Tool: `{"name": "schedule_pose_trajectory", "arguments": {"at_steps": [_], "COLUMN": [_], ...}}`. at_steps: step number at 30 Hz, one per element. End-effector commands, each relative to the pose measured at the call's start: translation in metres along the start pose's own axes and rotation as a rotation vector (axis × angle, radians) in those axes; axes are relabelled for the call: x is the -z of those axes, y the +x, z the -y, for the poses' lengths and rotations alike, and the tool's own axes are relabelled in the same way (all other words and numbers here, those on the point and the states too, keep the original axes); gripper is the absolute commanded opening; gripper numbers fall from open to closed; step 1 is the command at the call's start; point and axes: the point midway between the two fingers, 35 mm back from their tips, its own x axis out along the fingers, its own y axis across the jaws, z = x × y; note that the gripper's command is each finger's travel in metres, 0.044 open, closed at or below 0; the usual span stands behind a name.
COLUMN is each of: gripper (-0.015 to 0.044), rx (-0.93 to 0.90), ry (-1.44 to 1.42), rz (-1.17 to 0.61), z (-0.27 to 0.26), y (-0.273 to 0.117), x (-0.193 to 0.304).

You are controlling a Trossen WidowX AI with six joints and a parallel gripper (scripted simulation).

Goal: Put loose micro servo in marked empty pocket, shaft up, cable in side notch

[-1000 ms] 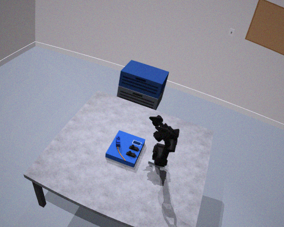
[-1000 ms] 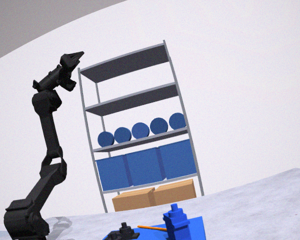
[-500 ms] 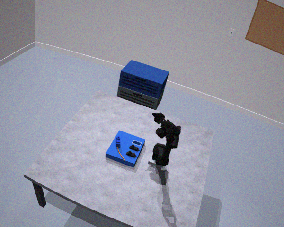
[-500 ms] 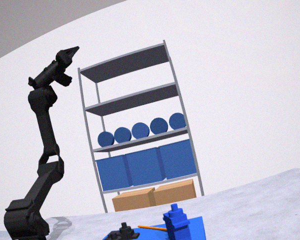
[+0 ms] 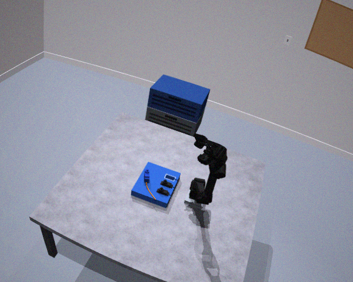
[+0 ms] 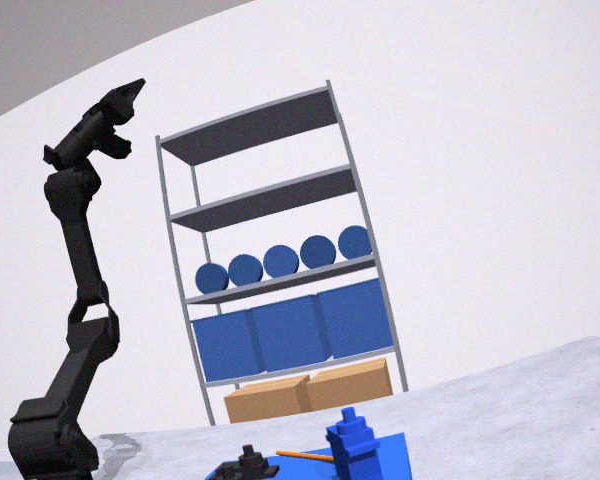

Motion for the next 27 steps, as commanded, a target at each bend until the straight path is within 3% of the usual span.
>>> {"name": "schedule_pose_trajectory", "arguments": {"at_steps": [1, 27], "gripper": [0.0440, 0.0440], "rx": [0.001, -0.016], "ry": [0.062, 0.483], "rz": [-0.028, -0.183], "z": [-0.005, -0.057], "y": [-0.002, -0.015], "x": [0.014, 0.097]}}
